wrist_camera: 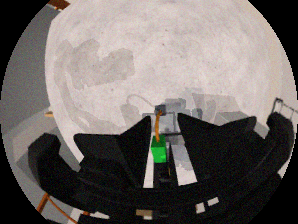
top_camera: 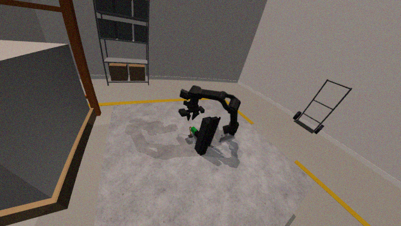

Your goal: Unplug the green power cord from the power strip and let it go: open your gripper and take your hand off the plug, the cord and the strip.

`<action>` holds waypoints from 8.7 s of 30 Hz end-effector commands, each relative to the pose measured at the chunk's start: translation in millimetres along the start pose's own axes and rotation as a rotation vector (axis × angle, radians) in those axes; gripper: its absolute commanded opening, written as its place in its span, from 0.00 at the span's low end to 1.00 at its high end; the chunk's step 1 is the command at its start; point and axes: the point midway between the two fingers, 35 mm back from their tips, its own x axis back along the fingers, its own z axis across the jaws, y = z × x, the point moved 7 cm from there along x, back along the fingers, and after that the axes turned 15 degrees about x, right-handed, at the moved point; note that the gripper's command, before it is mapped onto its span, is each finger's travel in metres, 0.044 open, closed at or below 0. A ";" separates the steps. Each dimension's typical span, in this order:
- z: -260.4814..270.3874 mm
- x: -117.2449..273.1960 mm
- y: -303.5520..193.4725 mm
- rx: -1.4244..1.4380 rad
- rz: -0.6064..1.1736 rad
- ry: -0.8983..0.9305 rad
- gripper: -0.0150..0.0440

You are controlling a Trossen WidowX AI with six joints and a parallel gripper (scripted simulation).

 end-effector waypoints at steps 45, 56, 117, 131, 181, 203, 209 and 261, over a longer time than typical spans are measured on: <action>17.3 -2.4 -71.4 -0.008 0.015 -0.001 0.53; 17.3 -13.3 -71.6 -0.008 0.015 0.000 0.53; 11.2 -10.0 -39.2 -0.004 0.008 -0.001 0.25; 2.5 -10.0 -18.3 -0.005 0.008 -0.001 0.25; -6.2 -12.9 6.4 -0.006 0.009 -0.001 0.25; -3.8 -10.6 7.1 -0.006 0.009 -0.001 0.25; -3.7 -10.5 7.1 -0.006 0.009 -0.001 0.25; -4.6 -11.3 6.8 -0.006 0.009 -0.001 0.25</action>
